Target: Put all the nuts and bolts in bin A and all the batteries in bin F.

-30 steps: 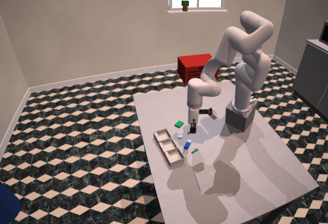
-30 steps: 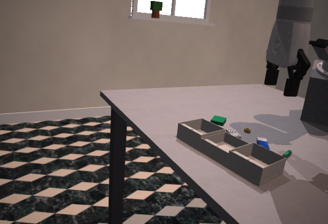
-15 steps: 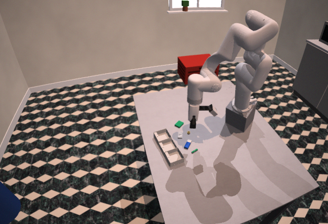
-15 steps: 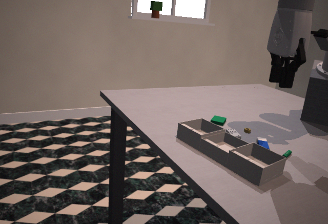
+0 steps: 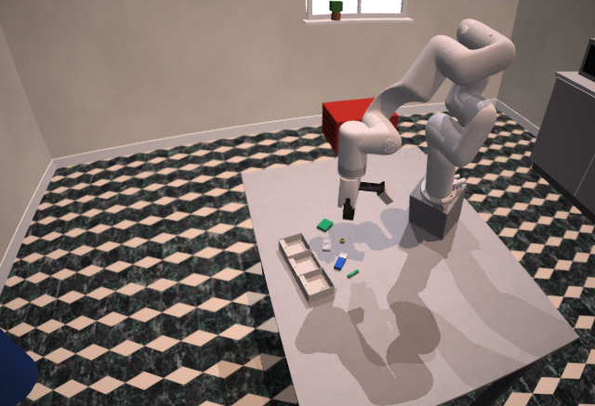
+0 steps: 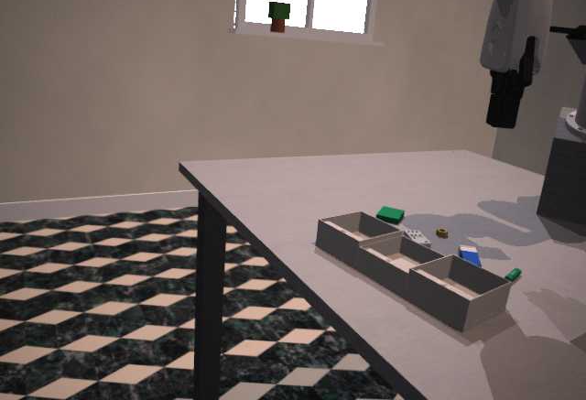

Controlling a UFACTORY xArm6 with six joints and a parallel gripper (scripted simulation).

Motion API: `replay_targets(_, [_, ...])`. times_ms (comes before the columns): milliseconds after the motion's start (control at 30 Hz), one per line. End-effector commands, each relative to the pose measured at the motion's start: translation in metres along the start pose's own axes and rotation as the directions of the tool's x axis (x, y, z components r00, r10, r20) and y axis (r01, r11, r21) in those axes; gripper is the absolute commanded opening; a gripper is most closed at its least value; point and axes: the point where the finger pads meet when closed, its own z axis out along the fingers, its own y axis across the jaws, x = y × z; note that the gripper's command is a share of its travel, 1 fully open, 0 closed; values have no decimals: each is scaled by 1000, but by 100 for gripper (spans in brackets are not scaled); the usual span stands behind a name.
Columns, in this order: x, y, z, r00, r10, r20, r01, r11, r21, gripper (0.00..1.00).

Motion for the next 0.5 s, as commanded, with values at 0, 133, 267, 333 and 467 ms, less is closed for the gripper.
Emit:
replay_targets(0, [-4, -1, -1, 988, 156, 9, -156, 988, -1, 7])
replay_targets(133, [-6, -2, -1, 961, 275, 8, -275, 961, -5, 7])
replay_targets(267, [-8, -3, -2, 921, 391, 8, -390, 921, -6, 7])
replay_targets(333, [-10, -5, -2, 908, 419, 6, -419, 908, -7, 7])
replay_targets(467, [-11, -6, -2, 844, 537, 4, -537, 844, -10, 7])
